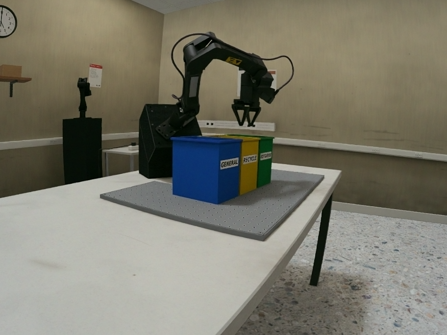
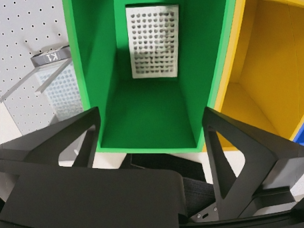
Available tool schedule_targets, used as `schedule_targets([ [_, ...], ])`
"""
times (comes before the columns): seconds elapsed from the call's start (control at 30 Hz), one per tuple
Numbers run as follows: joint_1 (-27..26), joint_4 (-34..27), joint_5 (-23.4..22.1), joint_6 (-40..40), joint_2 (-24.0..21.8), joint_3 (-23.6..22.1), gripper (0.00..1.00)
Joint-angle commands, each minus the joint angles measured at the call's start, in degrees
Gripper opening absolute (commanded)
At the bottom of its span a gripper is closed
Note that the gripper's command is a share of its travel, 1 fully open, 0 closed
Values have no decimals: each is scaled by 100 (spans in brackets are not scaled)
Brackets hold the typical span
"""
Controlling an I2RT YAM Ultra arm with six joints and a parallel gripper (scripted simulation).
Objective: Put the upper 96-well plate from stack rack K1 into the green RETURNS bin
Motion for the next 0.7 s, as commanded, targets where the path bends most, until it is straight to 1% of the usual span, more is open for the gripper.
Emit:
schedule_targets([
  [0.0, 151, -57, 113, 51, -21, 192, 82],
  [0.6, 151, -57, 113, 51, -21, 192, 82],
  [0.67, 263, -36, 115, 218, 170, 167, 82],
])
